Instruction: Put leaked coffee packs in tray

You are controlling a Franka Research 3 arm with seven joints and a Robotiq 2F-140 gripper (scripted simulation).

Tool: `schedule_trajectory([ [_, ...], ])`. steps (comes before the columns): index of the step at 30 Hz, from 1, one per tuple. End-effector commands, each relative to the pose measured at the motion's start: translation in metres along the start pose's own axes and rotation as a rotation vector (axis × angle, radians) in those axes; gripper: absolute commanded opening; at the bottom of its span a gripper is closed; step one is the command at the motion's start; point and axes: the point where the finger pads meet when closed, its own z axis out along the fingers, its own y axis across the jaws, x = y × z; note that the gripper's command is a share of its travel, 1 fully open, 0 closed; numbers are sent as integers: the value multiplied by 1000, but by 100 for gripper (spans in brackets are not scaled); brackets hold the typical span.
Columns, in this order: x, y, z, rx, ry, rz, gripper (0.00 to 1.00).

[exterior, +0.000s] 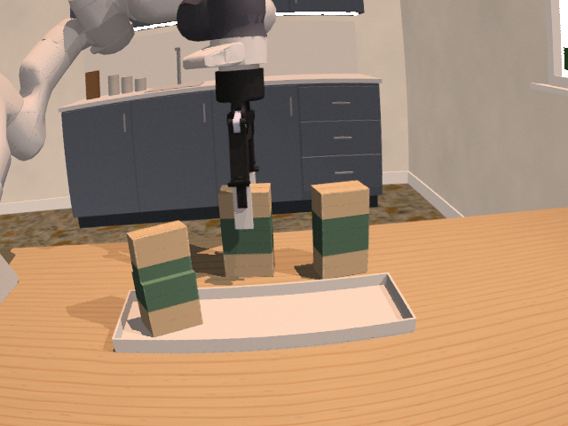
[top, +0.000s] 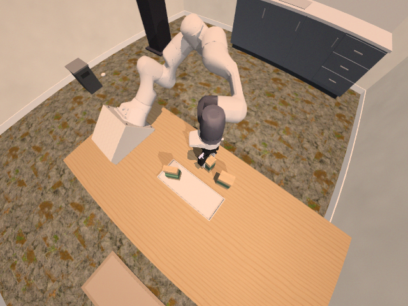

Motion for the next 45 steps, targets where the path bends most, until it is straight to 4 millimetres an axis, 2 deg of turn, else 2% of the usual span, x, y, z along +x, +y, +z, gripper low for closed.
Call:
schedule_trajectory([
  [1, -1, 0, 1, -1, -3, -4, 55],
  [5, -1, 0, 0, -1, -3, -4, 55],
  [7, -1, 0, -12, -1, -3, -4, 55],
  [9, -1, 0, -12, -1, -3, -4, 55],
  [13, -1, 0, -65, -1, -3, -4, 55],
  [15, 0, 0, -80, -1, -3, -4, 55],
  [31, -2, -1, -83, -1, -3, -7, 55],
  [34, -24, -3, -86, 4, -4, -38, 55],
  [41, -120, -10, -87, 7, -3, -213, 55],
  [43, -120, -10, -87, 7, -3, -213, 55],
  [45, -136, -11, -85, 2, -3, -250, 55],
])
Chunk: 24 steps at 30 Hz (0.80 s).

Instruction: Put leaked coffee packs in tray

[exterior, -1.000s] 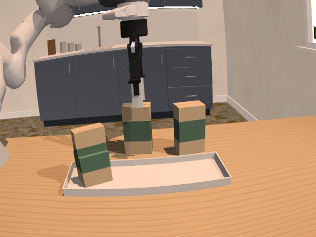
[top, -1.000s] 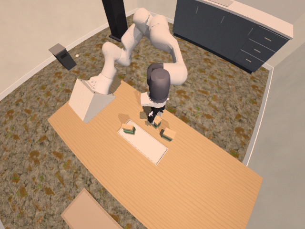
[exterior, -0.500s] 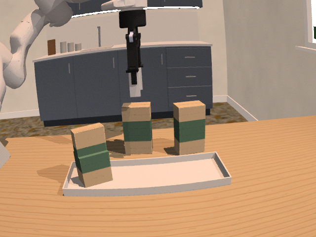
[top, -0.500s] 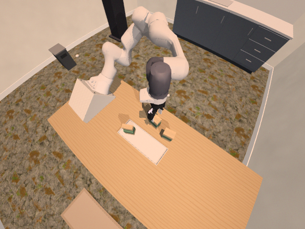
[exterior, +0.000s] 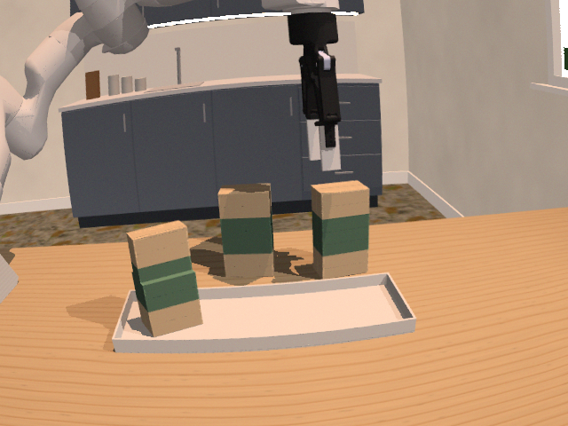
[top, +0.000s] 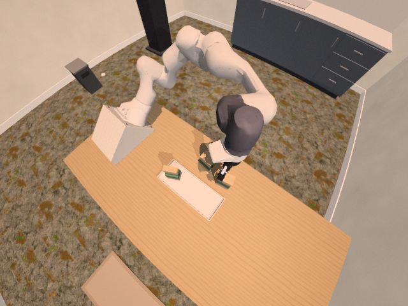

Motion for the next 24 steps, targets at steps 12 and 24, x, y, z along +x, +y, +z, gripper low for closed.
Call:
schedule_trajectory([
  [12, -22, -4, 7, -28, 24, -76, 55],
  [24, -23, -4, 25, -28, 24, -76, 55],
])
